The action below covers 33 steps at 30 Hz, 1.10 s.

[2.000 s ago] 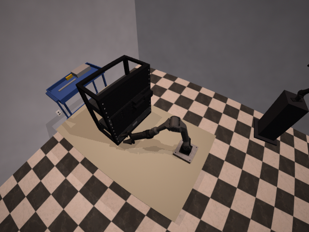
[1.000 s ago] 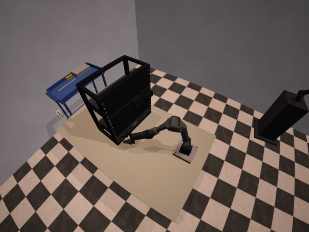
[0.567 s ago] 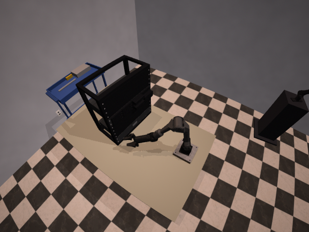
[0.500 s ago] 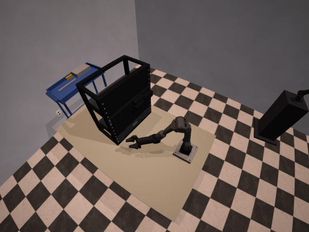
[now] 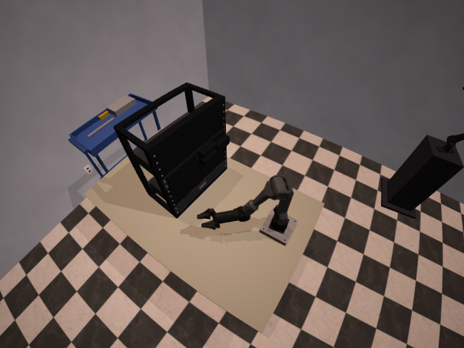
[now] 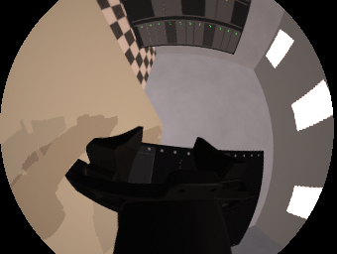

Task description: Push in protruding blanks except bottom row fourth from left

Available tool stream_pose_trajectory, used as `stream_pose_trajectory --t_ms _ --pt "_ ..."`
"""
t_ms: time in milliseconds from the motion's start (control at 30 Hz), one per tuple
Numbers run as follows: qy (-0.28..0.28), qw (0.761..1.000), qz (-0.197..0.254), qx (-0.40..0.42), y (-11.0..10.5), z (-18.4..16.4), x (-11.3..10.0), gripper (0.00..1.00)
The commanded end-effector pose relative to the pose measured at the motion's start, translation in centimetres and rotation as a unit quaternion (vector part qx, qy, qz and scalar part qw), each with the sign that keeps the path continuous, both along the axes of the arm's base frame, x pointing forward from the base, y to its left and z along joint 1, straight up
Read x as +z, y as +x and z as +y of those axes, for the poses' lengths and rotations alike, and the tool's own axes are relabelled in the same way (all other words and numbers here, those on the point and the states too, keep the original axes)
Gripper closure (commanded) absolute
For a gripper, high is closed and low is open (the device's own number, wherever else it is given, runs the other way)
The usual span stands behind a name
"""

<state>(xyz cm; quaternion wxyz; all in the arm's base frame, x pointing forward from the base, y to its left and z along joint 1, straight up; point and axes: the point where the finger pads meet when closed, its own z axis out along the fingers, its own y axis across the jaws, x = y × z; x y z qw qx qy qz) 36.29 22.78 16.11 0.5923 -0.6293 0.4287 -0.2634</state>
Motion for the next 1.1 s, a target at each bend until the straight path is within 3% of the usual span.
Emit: stream_pose_trajectory --t_ms 0,267,600,733,833,1067 --pt "0.003 1.0 -0.002 -0.002 0.0 -0.3 0.3 0.0" --pt "0.019 1.0 -0.012 -0.013 0.7 -2.1 1.9 0.0" --pt "0.061 0.995 -0.058 -0.06 1.6 -9.9 7.7 0.0" --pt "0.068 0.99 -0.082 -0.089 1.0 -14.1 10.4 0.0" --pt "0.067 0.989 -0.088 -0.097 0.7 -15.2 11.0 0.0" --pt "0.042 0.978 -0.118 -0.164 -2.5 -22.3 14.3 0.0"
